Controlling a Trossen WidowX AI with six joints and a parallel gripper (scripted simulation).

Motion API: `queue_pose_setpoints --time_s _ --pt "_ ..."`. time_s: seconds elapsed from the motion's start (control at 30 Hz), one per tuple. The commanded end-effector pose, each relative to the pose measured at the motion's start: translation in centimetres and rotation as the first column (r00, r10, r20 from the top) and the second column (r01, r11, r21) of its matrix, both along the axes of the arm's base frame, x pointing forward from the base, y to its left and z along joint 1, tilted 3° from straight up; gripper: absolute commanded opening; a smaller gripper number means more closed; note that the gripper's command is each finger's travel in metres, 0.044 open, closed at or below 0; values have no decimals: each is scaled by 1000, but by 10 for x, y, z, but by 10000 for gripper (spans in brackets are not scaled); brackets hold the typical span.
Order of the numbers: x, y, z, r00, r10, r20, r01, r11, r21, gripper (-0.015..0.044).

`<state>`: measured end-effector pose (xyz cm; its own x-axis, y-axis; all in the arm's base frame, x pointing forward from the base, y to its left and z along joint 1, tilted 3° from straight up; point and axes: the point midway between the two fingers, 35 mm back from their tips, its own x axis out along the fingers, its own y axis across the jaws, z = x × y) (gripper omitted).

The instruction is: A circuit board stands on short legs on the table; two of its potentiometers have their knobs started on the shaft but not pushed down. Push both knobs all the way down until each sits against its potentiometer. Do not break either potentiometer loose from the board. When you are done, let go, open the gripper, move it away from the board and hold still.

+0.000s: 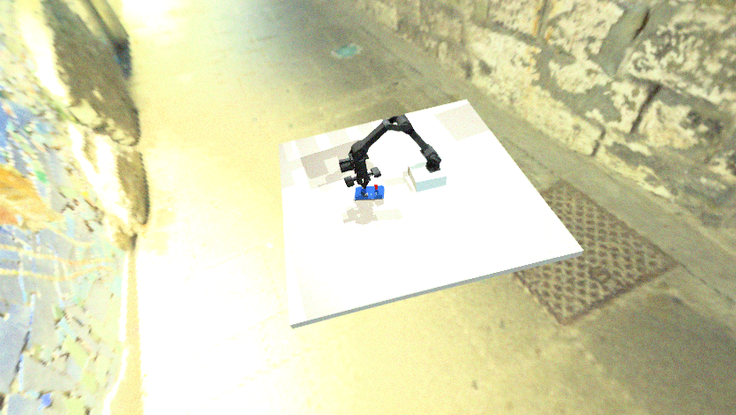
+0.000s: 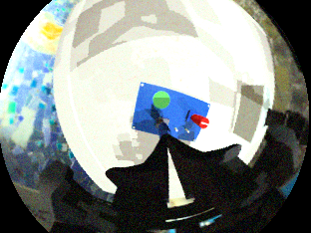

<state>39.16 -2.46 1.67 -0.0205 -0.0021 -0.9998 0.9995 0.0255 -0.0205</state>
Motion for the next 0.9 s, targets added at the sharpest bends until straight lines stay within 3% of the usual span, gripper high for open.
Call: queue_pose_setpoints --time_s 0.0,0.87 --pt "1 -1 -9 1000 -3 -6 3 1000 -5 0" --pt "1 -1 -11 1000 -3 -6 3 1000 -5 0"
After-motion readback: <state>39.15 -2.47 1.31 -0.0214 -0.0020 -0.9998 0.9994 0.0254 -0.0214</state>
